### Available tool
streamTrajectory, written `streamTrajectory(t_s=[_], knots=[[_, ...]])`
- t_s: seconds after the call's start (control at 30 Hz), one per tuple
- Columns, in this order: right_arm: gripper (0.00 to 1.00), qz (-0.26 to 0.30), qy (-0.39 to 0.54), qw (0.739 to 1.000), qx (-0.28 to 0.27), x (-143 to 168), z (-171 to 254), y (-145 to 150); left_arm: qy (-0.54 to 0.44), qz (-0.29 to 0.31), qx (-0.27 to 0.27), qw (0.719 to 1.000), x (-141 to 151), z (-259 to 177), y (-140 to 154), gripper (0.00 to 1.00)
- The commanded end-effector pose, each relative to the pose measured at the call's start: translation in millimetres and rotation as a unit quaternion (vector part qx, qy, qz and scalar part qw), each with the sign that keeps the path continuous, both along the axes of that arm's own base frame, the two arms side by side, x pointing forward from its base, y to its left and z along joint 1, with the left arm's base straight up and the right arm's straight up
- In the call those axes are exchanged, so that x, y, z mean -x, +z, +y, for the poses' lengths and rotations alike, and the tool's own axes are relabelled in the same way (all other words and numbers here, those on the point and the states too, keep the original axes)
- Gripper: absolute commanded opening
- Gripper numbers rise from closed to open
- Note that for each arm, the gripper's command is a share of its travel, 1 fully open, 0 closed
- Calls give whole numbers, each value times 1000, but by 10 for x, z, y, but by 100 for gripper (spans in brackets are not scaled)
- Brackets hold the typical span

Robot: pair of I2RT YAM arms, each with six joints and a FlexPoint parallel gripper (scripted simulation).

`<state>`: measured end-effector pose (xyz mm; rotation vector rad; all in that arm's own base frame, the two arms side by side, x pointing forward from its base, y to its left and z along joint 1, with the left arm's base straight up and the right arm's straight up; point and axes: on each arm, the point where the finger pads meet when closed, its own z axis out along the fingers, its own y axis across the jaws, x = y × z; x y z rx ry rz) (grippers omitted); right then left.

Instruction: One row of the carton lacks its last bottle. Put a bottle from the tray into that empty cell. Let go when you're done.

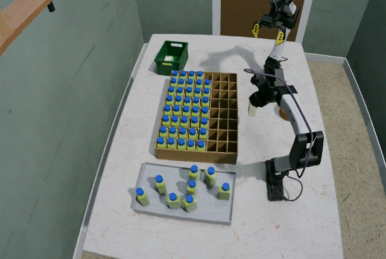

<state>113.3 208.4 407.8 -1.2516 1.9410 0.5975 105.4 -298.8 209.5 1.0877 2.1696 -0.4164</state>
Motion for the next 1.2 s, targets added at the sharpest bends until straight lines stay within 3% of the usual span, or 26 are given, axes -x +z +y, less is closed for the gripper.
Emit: streamTrajectory(t_s=[0.0,1.17], knots=[[100,-3,5,1000,-2,24,-51,17,-9,-6,16,1000,-97,-74,46,16],[100,-15,-70,997,-25,-204,-73,124,1,-14,26,1000,-876,-114,146,16]])
